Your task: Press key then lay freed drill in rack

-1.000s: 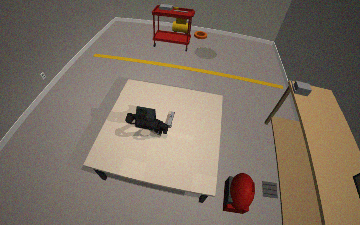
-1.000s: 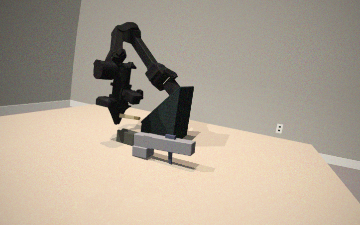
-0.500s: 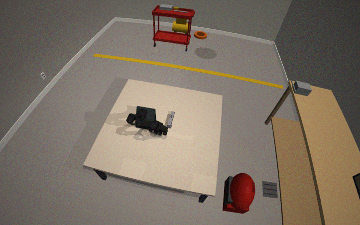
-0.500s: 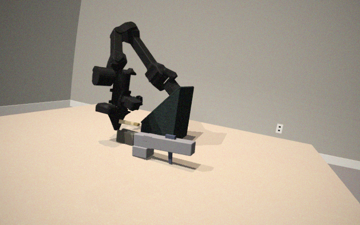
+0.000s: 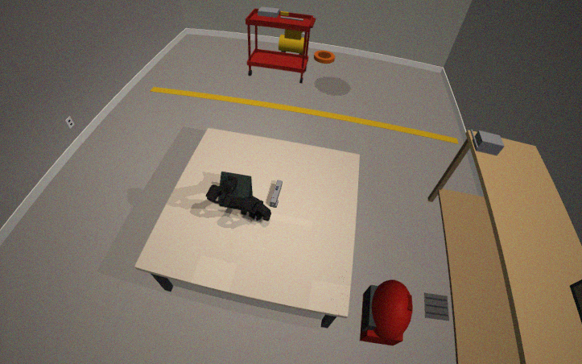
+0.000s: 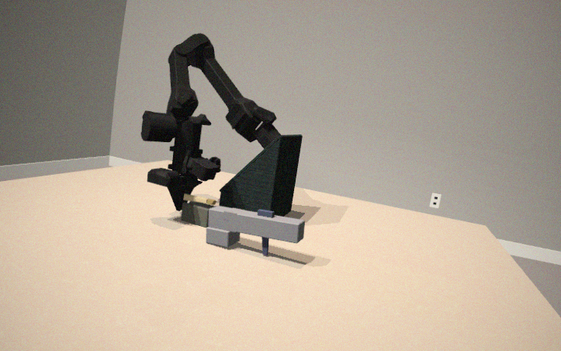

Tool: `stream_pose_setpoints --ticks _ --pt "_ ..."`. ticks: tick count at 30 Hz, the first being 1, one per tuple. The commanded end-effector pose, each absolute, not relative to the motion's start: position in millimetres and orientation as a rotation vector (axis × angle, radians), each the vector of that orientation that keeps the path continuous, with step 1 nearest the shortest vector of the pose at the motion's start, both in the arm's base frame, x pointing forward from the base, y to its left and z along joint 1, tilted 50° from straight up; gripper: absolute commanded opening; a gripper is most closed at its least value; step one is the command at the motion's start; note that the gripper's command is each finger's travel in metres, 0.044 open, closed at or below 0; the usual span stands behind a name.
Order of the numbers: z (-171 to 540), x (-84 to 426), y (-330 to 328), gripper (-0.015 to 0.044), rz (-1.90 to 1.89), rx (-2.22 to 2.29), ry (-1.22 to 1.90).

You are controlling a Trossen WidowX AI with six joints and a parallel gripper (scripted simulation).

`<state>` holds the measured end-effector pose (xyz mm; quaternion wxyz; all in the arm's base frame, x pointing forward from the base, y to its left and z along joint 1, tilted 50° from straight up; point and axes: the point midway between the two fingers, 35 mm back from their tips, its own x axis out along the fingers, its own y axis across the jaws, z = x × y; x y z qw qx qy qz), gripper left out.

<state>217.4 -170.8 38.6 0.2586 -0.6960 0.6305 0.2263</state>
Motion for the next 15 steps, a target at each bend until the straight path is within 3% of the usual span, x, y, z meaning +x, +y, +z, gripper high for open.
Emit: stream_pose_setpoints --ticks 1,7,15 --pt "34.4 217.9 -173.1 0.0000 0.623 -1.890 1.703" --pt "28.3 218.6 -178.1 0.0000 0.623 -1.890 1.704" --pt "32.3 218.1 -177.0 0.0210 0.616 -1.889 1.711"
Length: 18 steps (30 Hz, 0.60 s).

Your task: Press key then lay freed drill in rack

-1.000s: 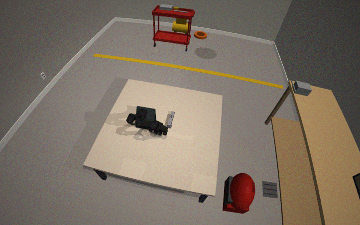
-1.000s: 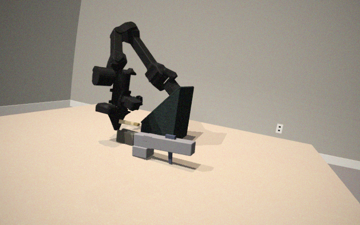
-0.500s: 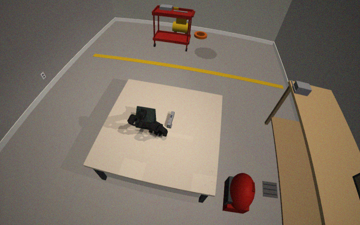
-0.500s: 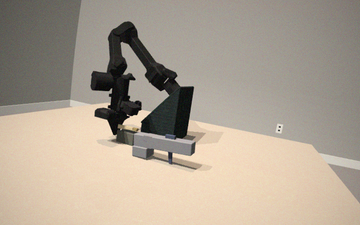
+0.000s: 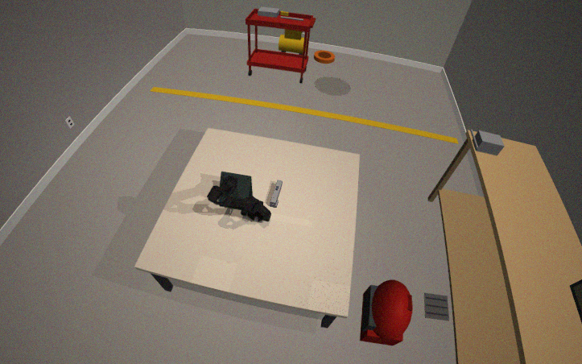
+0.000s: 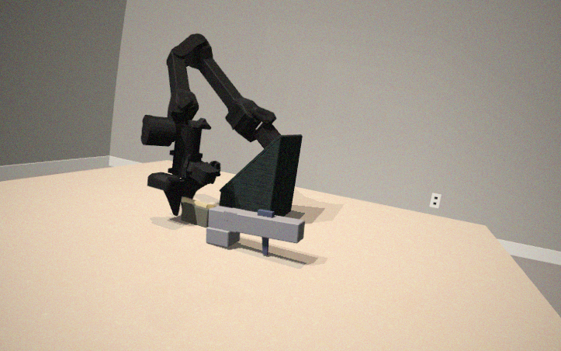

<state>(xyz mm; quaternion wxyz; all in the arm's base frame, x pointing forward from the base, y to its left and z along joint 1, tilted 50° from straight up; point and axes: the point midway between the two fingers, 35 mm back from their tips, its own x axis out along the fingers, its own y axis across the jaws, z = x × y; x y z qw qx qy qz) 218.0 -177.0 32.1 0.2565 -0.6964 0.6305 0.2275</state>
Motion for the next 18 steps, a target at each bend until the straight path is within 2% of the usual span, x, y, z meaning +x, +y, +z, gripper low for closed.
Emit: stream_pose_setpoints --ticks 1,9,18 --pt "32.3 218.1 -177.0 0.0236 0.616 -1.889 1.711" --pt "33.3 218.1 -175.8 0.0440 0.617 -1.889 1.710" --pt "56.6 212.3 -144.2 0.0440 0.624 -1.889 1.702"
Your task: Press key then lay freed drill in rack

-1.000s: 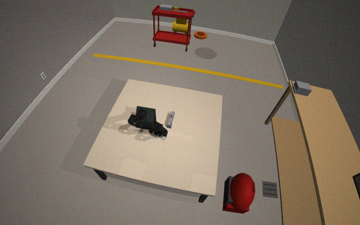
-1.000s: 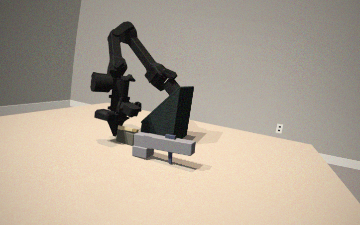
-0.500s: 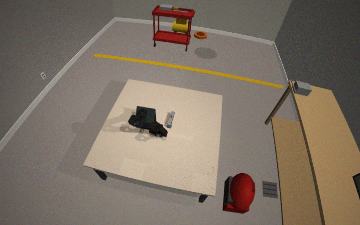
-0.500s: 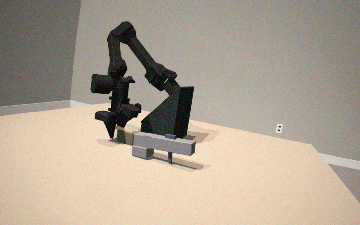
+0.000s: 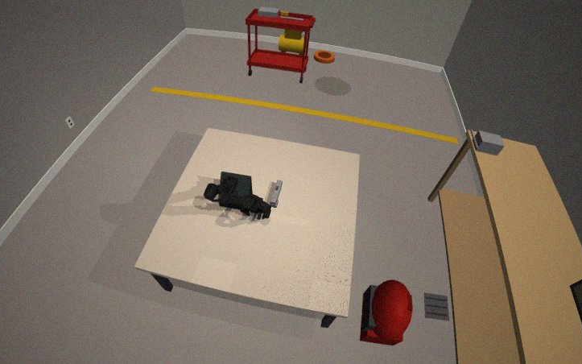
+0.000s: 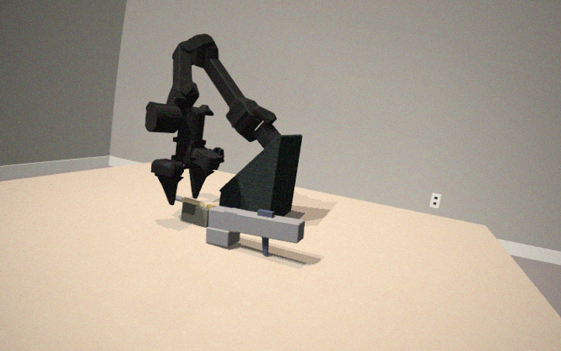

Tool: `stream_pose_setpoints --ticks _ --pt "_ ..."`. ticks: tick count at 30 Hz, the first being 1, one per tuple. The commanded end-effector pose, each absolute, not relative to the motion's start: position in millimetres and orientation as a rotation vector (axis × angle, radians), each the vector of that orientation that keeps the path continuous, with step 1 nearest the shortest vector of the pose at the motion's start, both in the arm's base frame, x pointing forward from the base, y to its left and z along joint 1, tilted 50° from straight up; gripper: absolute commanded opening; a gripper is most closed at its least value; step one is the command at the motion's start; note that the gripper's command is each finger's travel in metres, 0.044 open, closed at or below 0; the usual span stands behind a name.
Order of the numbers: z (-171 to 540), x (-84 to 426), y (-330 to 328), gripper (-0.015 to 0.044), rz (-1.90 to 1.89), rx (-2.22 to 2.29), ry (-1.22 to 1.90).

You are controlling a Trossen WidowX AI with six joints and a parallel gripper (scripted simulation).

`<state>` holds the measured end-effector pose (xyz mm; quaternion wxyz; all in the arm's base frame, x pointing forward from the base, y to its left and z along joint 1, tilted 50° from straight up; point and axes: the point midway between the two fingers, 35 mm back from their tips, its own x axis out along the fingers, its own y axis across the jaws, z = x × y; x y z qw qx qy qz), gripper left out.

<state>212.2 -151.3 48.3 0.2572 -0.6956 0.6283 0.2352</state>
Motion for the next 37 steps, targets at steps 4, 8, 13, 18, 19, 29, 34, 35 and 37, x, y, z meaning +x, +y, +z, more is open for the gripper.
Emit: stream_pose_setpoints --ticks 4,8,13,18,19,29,34,35,37 --pt "67.6 211.0 -131.5 0.0440 0.625 -1.888 1.702" --pt "79.1 210.4 -120.1 0.0440 0.625 -1.888 1.701" --pt "78.2 214.4 -122.5 0.0440 0.568 -1.836 1.678" --pt "87.1 229.1 -141.5 0.0440 0.289 -1.599 1.599" --pt "90.8 233.3 -148.8 0.0440 0.205 -1.526 1.570" --pt "148.3 226.3 -239.4 0.0440 -0.514 -0.898 1.249" --pt "189.9 204.2 -296.4 0.0440 -0.832 -0.657 1.005" --pt "199.6 197.2 -307.3 0.0440 -0.892 -0.616 0.950" --pt "220.2 180.8 -328.0 0.0440 -1.004 -0.545 0.837"
